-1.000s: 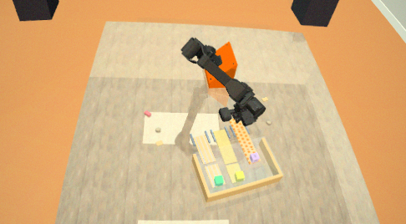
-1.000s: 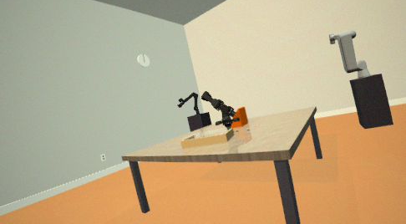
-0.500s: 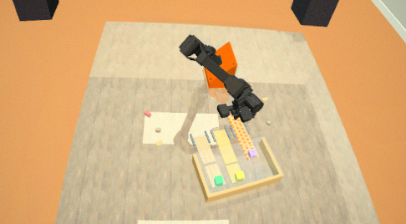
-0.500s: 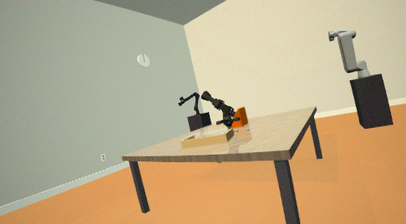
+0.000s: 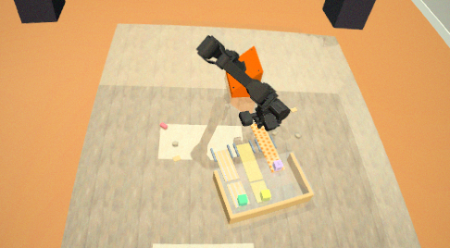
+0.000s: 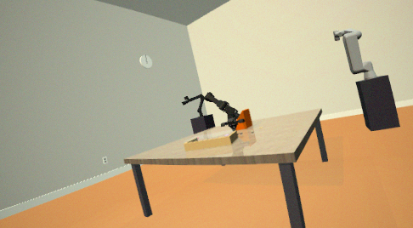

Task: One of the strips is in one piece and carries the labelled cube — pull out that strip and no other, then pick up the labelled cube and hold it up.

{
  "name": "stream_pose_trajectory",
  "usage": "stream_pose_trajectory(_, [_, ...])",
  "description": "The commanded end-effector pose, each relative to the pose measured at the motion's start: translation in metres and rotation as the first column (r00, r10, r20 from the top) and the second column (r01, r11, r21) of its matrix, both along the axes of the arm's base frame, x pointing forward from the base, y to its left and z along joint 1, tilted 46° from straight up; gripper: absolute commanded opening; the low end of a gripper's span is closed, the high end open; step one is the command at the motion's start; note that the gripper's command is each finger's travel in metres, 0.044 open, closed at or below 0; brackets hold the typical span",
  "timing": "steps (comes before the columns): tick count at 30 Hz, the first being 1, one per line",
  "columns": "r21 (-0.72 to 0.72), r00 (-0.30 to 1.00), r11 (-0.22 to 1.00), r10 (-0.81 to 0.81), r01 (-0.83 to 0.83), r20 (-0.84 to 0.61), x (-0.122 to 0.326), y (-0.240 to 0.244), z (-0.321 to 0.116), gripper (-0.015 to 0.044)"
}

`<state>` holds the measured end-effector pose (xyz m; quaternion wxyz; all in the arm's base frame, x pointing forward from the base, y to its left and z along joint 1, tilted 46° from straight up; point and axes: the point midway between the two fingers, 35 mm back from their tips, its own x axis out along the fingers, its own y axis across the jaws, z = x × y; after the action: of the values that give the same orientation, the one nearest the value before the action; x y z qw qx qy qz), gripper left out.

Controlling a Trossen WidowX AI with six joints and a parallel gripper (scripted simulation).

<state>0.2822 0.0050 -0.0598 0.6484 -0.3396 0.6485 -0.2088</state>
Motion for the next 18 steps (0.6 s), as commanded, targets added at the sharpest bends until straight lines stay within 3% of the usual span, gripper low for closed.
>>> stream_pose_trajectory(1, [-0.005,1.0,1.0,-0.015,0.015,-0.027,-0.015,-0.007,-0.004,0.0])
stream_pose_trajectory(18, [-0.005,0.999,1.0,-0.015,0.015,-0.028,-0.039,-0.01,-0.002,0.0])
